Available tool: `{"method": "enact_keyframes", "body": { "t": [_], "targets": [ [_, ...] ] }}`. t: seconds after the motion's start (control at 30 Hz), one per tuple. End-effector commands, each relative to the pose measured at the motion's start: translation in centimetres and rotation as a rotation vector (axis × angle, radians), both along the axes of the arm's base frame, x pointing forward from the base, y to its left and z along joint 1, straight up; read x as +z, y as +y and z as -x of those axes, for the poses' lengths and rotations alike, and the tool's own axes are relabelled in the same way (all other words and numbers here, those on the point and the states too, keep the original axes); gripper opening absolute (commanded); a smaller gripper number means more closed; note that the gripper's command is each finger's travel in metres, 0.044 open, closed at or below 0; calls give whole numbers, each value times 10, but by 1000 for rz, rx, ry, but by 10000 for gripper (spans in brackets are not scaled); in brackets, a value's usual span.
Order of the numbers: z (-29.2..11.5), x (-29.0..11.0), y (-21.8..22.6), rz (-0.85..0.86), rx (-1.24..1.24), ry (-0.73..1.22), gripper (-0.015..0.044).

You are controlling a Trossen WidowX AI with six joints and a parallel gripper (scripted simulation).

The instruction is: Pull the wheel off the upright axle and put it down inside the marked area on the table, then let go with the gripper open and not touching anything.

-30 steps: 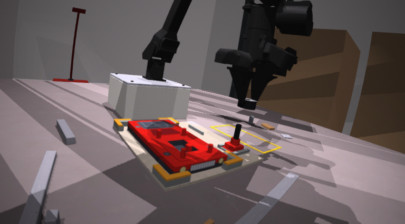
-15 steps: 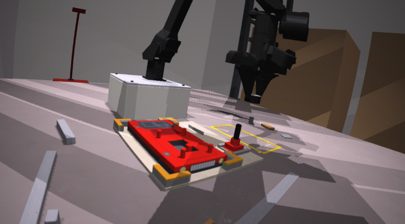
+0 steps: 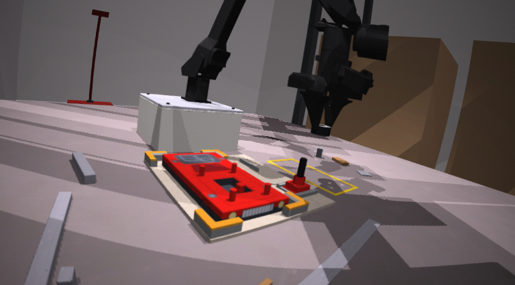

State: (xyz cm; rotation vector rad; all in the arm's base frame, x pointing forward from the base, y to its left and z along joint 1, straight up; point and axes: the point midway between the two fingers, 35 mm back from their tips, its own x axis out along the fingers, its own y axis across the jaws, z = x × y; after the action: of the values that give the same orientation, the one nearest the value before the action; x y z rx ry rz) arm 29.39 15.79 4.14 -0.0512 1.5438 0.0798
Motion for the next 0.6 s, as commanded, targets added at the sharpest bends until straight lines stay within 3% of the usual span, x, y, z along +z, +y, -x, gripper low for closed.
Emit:
{"method": "enact_keyframes", "body": {
  "t": [0.0,0.43,0.57],
  "targets": [
    [2,-10,0,3,-3,9,0],
    [1,-88,1,3,-3,10,0],
    [1,-92,1,3,-3,10,0]
  ]
}}
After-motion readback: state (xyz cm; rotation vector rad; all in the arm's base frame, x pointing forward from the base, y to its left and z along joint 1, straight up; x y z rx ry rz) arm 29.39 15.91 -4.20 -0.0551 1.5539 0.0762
